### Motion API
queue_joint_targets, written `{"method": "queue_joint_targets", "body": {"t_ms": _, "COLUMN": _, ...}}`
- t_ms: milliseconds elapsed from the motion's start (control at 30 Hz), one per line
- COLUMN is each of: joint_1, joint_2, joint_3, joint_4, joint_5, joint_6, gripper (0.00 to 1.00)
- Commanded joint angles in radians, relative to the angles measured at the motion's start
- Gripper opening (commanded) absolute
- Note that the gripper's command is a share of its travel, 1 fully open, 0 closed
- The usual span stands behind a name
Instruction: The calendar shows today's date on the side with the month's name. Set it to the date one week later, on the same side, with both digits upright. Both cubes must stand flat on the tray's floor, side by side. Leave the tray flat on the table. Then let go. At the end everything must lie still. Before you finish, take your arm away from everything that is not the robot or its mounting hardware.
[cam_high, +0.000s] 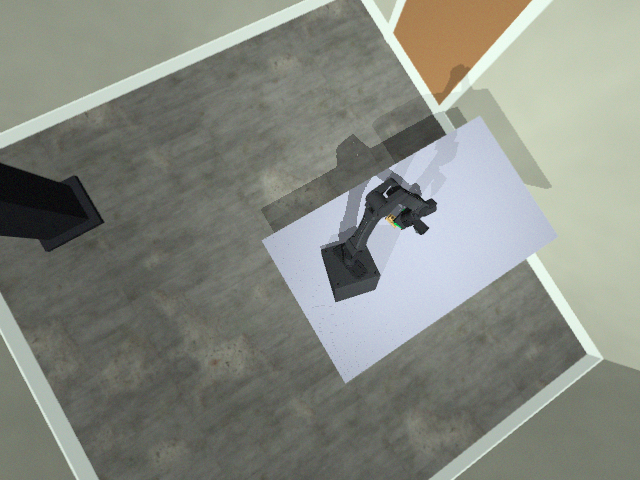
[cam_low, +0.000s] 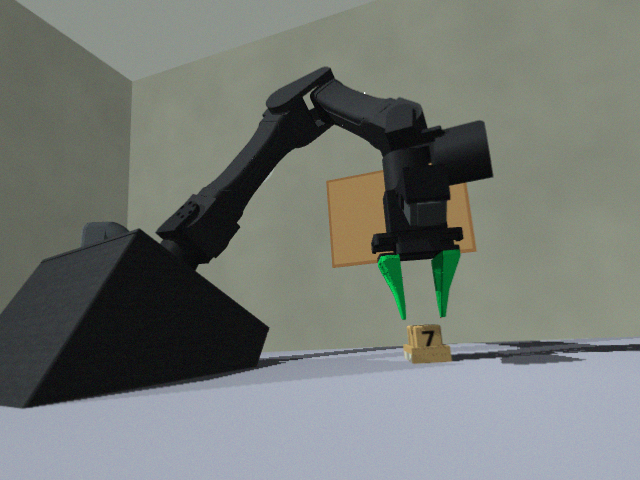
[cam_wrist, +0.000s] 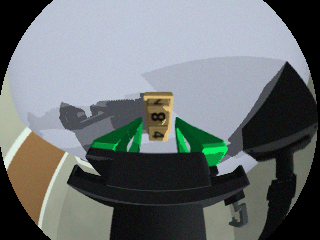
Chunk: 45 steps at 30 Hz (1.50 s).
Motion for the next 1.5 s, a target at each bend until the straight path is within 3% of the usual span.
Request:
{"method": "queue_joint_targets", "body": {"t_ms": 0, "joint_1": -0.017, "joint_2": 0.010, "joint_3": -0.005, "joint_4": 0.009, "joint_5": 0.011, "joint_6": -0.006, "gripper": 0.45}}
{"method": "queue_joint_targets", "body": {"t_ms": 1467, "joint_1": -0.020, "joint_2": 0.017, "joint_3": 0.017, "joint_4": 0.005, "joint_5": 0.011, "joint_6": -0.009, "gripper": 0.45}}
